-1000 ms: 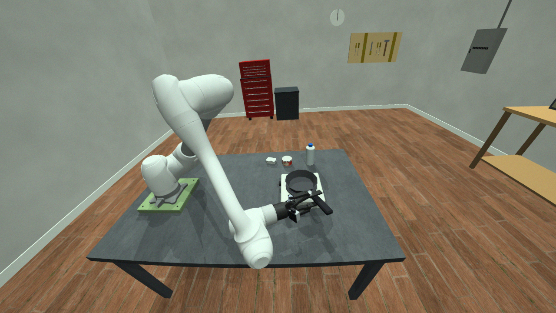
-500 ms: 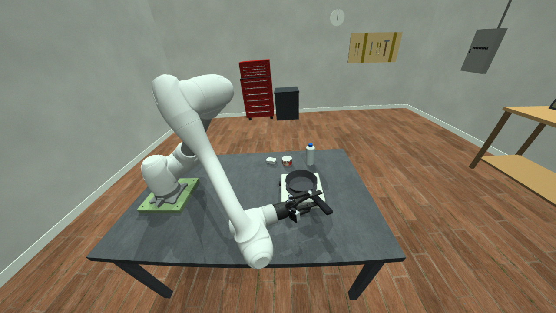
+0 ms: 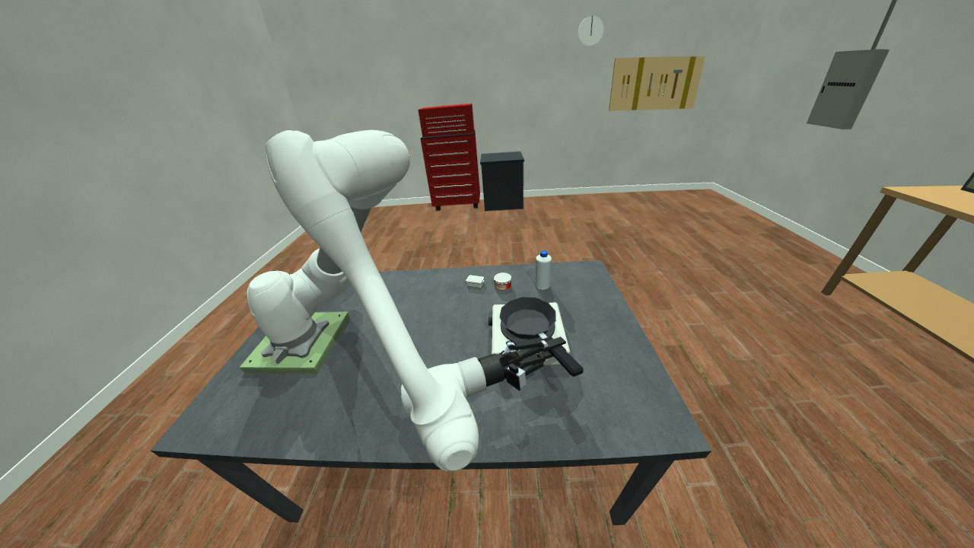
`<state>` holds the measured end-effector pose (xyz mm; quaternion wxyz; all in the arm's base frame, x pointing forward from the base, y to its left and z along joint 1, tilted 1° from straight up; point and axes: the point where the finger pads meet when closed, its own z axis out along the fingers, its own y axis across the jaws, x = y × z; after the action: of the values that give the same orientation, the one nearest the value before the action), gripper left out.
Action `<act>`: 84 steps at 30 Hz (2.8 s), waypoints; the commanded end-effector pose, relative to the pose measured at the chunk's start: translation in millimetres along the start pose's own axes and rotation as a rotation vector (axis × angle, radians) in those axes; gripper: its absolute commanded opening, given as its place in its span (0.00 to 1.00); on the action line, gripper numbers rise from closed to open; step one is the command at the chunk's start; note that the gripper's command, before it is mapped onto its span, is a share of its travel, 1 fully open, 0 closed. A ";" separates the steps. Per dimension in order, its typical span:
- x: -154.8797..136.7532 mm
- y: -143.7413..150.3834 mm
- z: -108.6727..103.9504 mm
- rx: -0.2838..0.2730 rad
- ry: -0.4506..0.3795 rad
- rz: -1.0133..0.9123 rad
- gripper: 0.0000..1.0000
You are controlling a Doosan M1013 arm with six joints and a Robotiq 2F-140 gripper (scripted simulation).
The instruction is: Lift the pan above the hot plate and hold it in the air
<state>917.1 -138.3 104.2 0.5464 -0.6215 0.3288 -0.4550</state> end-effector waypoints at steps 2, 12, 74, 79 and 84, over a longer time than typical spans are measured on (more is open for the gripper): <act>0.8 0.1 2.1 -0.002 0.003 0.002 0.10; 0.8 0.1 2.2 -0.002 0.002 0.002 0.10; 4.5 -24.4 1.4 -0.003 -0.001 0.003 0.10; 5.6 -29.1 1.4 -0.002 0.000 0.003 0.10; 7.2 -36.4 1.4 -0.003 -0.001 0.002 0.10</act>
<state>917.5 -138.8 131.9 0.5446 -0.6230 0.3304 -0.4540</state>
